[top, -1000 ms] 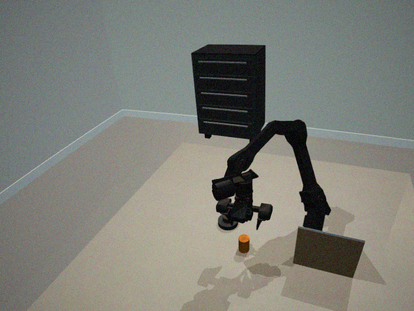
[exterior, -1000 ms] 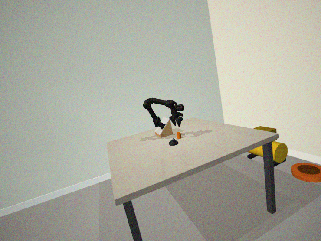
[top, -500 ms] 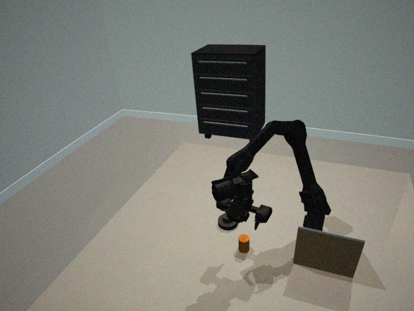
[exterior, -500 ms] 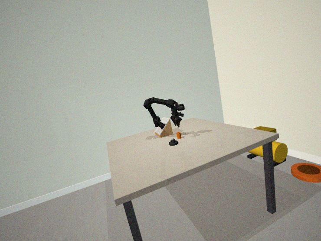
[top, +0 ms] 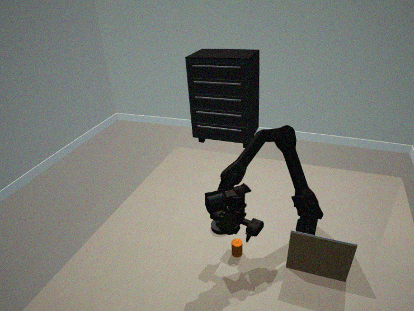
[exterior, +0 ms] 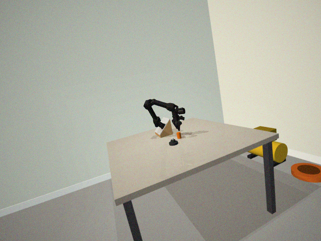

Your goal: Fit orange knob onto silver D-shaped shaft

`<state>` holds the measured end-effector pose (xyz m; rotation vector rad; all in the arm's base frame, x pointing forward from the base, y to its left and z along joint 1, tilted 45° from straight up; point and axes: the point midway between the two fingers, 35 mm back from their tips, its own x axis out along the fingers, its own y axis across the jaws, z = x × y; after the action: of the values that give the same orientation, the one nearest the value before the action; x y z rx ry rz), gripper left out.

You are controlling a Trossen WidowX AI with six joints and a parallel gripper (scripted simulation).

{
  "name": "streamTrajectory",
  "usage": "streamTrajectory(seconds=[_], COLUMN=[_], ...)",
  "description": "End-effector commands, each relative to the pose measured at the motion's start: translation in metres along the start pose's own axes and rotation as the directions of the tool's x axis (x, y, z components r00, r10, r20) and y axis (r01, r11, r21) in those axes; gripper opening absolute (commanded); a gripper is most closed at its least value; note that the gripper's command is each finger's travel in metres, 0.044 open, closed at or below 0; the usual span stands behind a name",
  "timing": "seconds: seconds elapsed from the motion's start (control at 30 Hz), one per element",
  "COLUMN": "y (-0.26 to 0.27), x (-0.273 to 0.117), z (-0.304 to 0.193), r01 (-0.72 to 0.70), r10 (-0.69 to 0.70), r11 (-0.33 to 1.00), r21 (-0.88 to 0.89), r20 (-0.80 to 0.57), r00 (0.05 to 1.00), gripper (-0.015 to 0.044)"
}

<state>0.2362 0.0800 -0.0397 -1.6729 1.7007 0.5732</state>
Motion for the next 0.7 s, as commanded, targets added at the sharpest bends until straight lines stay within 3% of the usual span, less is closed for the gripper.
streamTrajectory(seconds=[0.0,0.67], y=[0.002,0.0], x=[0.014,0.041], z=[-0.003,-0.002], r01=[-0.007,-0.006], r10=[0.007,0.006], r11=[1.0,1.0], r21=[-0.002,-0.003], r20=[-0.01,-0.009], r00=[1.0,1.0], gripper=[0.044,0.044])
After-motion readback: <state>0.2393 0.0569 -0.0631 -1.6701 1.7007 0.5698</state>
